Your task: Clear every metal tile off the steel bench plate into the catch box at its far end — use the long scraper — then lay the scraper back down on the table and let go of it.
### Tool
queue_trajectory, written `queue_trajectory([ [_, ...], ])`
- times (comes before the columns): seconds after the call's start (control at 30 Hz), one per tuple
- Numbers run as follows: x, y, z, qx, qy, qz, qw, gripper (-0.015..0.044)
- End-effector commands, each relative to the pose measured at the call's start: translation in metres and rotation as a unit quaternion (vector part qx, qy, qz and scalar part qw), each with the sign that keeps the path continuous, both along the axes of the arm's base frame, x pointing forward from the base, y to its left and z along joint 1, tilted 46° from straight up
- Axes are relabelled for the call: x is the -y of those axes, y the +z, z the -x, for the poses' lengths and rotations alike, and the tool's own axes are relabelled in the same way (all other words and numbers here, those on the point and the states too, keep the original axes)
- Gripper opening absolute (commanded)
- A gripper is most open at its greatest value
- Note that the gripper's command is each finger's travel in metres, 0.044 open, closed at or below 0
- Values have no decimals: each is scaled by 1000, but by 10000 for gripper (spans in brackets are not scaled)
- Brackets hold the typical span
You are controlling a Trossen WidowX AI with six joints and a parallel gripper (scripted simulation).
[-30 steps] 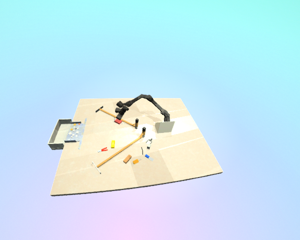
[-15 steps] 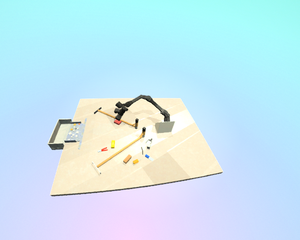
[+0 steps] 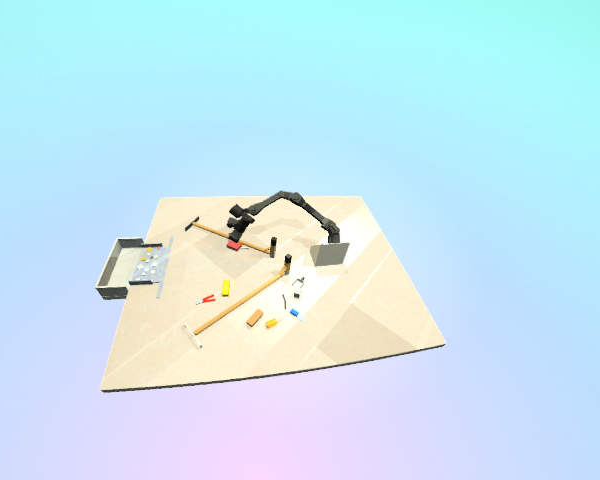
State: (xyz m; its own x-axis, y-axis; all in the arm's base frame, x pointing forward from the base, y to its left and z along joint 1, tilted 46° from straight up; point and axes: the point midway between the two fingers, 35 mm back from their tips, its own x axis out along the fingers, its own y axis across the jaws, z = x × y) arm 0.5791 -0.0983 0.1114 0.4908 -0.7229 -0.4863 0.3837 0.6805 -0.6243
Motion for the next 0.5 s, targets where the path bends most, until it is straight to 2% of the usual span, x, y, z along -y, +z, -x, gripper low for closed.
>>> queue_trajectory([
  [0.0, -2, -9, -3, -4, -1, -2, 1000, 0],
  [0.27, -8, -13, -7, -4, -1, -2, 1000, 0],
  [0.47, -19, 7, -5, 1, 1, -1, 1000, 0],
])
